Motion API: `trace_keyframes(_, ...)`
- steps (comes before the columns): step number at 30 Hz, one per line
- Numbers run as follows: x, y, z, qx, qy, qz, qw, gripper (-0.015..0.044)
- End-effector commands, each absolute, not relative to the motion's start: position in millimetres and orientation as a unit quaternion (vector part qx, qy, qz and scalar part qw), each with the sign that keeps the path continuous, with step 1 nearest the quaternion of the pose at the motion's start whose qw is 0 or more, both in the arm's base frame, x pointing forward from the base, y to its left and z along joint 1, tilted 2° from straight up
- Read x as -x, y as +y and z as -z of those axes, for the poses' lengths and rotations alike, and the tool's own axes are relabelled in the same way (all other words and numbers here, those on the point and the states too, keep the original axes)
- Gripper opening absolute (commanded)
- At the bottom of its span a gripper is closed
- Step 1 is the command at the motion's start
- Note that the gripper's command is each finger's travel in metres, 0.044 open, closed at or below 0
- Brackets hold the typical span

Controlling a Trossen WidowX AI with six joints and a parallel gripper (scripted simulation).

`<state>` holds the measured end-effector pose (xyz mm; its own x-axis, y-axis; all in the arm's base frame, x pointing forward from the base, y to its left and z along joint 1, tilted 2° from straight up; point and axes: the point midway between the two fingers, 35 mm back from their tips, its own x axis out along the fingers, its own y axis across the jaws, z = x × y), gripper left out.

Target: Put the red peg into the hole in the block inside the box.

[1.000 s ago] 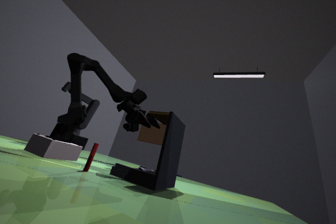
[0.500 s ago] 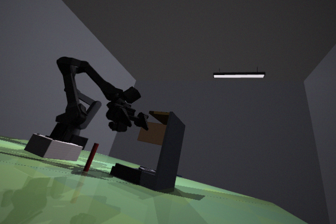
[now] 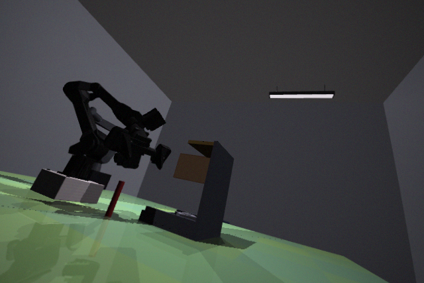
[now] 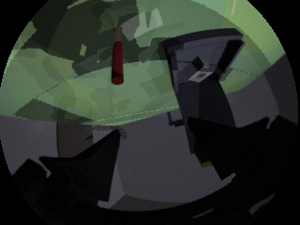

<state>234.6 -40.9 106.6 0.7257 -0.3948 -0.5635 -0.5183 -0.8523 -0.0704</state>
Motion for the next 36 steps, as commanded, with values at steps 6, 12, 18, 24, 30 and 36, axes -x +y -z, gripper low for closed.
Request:
trace_keyframes(6,-216,-59,-93,0.909,0.277,-0.292,0.107,0.0414)
trace_keyframes(12,-220,-65,-92,0.908,0.278,-0.293,0.109,0.0256)
trace_keyframes(18,-220,-65,-92,0.908,0.278,-0.293,0.109,0.022)
trace_keyframes(24,-221,-65,-90,0.908,0.278,-0.293,0.109,0.022)
trace_keyframes(30,-224,-65,-82,0.908,0.278,-0.293,0.109,0.022)
trace_keyframes(36,-227,-65,-72,0.909,0.278,-0.293,0.109,0.022)
